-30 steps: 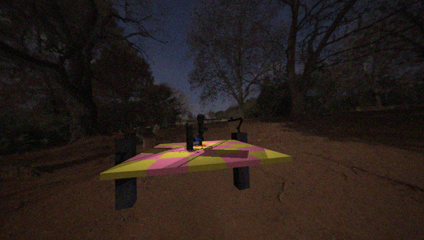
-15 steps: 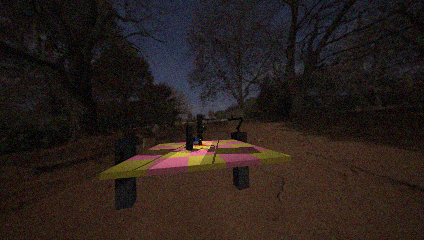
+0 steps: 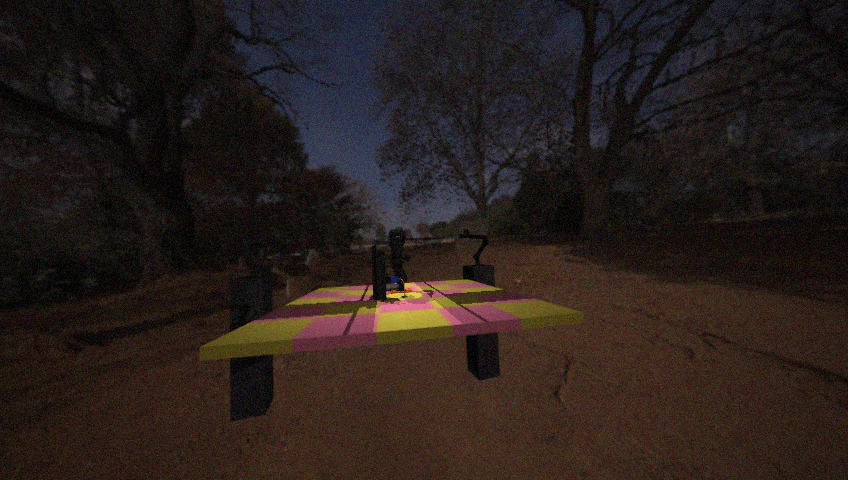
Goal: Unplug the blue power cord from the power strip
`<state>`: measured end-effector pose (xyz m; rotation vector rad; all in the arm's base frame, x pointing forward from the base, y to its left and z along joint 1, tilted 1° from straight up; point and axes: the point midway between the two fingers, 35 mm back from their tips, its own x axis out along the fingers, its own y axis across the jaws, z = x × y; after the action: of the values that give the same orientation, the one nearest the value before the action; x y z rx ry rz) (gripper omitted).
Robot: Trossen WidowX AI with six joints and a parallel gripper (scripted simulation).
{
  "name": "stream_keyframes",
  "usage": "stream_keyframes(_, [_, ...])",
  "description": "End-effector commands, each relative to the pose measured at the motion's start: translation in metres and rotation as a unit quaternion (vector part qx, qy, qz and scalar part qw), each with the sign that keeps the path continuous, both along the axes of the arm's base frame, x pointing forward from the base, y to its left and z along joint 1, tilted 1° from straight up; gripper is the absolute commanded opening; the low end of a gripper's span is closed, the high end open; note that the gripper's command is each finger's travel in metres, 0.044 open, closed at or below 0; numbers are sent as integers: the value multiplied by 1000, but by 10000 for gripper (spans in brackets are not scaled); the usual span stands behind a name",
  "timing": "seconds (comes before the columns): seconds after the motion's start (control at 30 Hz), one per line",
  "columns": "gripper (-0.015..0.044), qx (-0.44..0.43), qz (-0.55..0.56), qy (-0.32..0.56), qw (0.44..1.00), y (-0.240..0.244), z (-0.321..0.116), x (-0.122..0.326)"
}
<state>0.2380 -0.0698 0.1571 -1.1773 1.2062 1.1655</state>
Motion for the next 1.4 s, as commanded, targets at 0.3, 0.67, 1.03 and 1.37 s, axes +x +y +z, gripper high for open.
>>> stream_keyframes(0.3, [160,2,2,0,1000,-5,-10,0])
stream_keyframes(0.67, [35,1,-1,2,1000,-5,-10,-1])
stream_keyframes(1.03, [0,1,-1,2,1000,0,-10,0])
stream_keyframes(1.37, [0,2,0,1,1000,17,-9,3])
